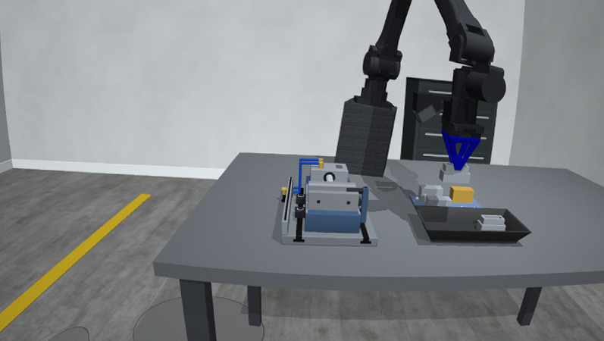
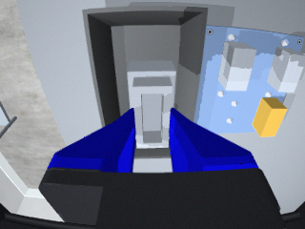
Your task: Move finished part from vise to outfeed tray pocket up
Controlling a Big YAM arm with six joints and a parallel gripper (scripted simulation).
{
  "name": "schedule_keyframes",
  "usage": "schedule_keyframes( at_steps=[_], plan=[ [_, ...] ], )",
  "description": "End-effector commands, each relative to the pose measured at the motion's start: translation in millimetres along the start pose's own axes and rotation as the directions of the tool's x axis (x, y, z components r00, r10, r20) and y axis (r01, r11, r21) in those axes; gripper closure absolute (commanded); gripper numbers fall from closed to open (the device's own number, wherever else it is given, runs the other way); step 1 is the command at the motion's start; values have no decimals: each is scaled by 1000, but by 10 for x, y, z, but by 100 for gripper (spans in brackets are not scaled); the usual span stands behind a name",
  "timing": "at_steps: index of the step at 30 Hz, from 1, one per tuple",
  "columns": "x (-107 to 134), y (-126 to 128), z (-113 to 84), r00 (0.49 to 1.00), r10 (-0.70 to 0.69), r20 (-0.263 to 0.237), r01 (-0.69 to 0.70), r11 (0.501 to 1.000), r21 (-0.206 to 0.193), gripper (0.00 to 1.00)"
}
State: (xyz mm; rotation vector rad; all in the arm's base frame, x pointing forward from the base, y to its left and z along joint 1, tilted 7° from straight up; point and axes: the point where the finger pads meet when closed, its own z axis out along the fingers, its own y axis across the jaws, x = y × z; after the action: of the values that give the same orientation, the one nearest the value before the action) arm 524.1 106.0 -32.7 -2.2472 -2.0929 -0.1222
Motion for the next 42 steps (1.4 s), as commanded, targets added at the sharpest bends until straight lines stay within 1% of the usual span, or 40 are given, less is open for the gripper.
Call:
schedule_keyframes(
  at_steps=[1,42],
  plan=[
    [37,374,-425,1000,6,-21,-8,995,-96,100],
    [37,374,-425,1000,6,-21,-8,995,-96,100]
  ],
)
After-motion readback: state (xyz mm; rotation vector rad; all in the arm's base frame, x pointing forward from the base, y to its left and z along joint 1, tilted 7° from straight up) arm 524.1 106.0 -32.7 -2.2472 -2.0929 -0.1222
